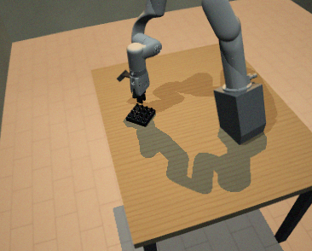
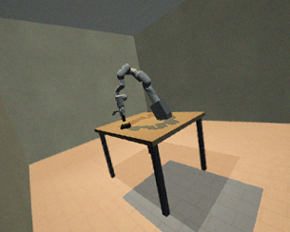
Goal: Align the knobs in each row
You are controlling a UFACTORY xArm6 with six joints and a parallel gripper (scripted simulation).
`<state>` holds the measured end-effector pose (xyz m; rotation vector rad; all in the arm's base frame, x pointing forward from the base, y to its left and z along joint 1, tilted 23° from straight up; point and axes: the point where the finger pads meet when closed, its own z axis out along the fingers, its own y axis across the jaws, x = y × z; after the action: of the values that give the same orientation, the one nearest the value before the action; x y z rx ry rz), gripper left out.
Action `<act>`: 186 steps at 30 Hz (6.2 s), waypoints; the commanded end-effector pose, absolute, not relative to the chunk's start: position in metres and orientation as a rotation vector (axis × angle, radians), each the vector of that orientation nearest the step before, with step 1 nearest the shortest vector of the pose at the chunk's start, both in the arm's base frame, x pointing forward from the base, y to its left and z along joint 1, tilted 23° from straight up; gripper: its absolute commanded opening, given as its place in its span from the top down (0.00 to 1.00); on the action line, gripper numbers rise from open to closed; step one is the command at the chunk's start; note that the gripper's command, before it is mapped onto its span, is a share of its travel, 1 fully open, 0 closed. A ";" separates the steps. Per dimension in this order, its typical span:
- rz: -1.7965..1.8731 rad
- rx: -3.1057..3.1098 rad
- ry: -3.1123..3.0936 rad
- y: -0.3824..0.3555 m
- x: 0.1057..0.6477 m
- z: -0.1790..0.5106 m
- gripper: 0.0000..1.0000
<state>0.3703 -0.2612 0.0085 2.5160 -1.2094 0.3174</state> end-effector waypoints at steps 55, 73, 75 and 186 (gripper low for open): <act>0.000 2.706 0.418 -0.258 0.371 0.017 0.81; -0.143 2.519 1.096 -0.256 0.370 0.020 0.81; -0.160 2.487 1.174 -0.256 0.370 0.020 0.81; -0.432 1.556 2.377 -0.260 0.371 0.011 0.81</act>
<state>0.3694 -0.2582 0.0126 1.5582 2.3794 -0.4327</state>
